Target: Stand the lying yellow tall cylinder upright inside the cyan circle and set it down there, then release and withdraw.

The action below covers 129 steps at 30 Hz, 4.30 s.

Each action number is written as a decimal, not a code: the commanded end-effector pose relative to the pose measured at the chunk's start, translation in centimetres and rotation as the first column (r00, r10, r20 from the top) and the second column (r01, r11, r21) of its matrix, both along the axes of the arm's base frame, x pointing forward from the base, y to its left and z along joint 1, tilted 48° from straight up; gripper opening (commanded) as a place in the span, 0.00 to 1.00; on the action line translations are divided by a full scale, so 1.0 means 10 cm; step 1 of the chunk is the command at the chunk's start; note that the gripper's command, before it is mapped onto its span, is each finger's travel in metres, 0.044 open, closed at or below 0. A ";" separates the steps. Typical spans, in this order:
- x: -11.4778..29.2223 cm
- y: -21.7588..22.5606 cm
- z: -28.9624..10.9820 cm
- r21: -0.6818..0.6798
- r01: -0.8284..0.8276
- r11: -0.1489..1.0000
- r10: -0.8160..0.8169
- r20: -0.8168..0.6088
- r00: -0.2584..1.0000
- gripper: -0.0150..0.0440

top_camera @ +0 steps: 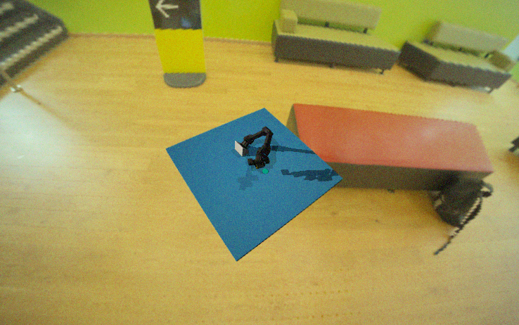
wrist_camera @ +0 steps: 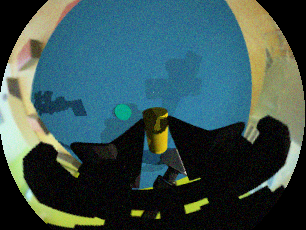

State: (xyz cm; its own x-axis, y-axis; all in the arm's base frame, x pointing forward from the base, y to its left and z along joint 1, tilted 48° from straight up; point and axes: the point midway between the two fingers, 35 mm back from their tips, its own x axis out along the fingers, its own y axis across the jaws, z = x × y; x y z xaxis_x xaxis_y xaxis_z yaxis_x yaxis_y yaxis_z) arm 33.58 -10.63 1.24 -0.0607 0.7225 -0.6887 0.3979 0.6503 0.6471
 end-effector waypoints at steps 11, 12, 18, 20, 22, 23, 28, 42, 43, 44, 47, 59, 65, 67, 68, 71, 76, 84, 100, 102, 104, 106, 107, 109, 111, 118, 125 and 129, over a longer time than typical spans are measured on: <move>0.07 0.30 0.36 0.008 -0.013 1.000 0.013 0.015 1.000 0.43; 0.07 0.33 0.39 0.009 -0.014 1.000 0.014 0.016 1.000 0.43; 0.08 0.46 0.53 0.013 -0.021 1.000 0.021 0.022 1.000 0.43; 0.09 0.51 0.58 0.015 -0.023 1.000 0.023 0.024 0.999 0.43; 0.09 0.55 0.63 0.016 -0.026 1.000 0.025 0.026 0.999 0.43; 0.09 0.57 0.65 0.017 -0.027 0.999 0.026 0.027 0.999 0.43; 0.08 0.68 0.77 0.022 -0.033 0.999 0.032 0.032 0.999 0.43; 0.07 0.72 0.71 -0.037 -0.033 0.999 0.035 0.051 0.998 0.43; 0.07 0.72 0.70 -0.043 -0.032 0.999 0.034 0.053 0.998 0.43; 0.07 0.72 0.69 -0.049 -0.032 0.998 0.034 0.055 0.998 0.43; 0.07 0.72 0.67 -0.065 -0.030 0.997 0.034 0.061 0.998 0.43; 0.07 0.74 0.59 -0.132 -0.019 0.991 0.030 0.087 0.996 0.43; 0.07 0.75 0.56 -0.164 -0.010 0.986 0.027 0.101 0.995 0.43; 0.07 0.75 0.54 -0.174 -0.007 0.985 0.026 0.106 0.994 0.43; 0.07 0.75 0.54 -0.179 -0.005 0.984 0.025 0.109 0.994 0.43; 0.07 0.75 0.52 -0.195 0.001 0.981 0.023 0.116 0.993 0.43; 0.07 0.76 0.49 -0.220 0.011 0.975 0.018 0.130 0.991 0.43; 0.08 0.77 0.45 -0.259 0.030 0.965 0.011 0.153 0.988 0.43; 0.09 0.78 0.38 -0.329 0.077 0.941 -0.009 0.206 0.979 0.43; 0.09 0.78 0.38 -0.337 0.084 0.938 -0.011 0.213 0.977 0.43; 0.09 0.78 0.37 -0.345 0.091 0.934 -0.014 0.220 0.975 0.43; 0.10 0.78 0.36 -0.352 0.099 0.931 -0.017 0.227 0.974 0.43; 0.10 0.78 0.36 -0.356 0.102 0.929 -0.019 0.231 0.973 0.43; 0.10 0.78 0.35 -0.363 0.110 0.925 -0.022 0.238 0.971 0.43; 0.10 0.78 0.35 -0.370 0.117 0.921 -0.025 0.246 0.969 0.43; 0.11 0.79 0.33 -0.393 0.146 0.908 -0.036 0.273 0.961 0.43; 0.12 0.79 0.31 -0.414 0.176 0.893 -0.048 0.302 0.952 0.43; 0.12 0.79 0.30 -0.424 0.194 0.885 -0.055 0.319 0.946 0.43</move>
State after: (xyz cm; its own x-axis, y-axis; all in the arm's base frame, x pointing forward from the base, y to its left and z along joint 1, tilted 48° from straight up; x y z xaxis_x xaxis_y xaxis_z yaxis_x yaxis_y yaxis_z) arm 34.82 -2.75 4.15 0.2427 0.3398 -0.9086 0.3332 0.8504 0.4071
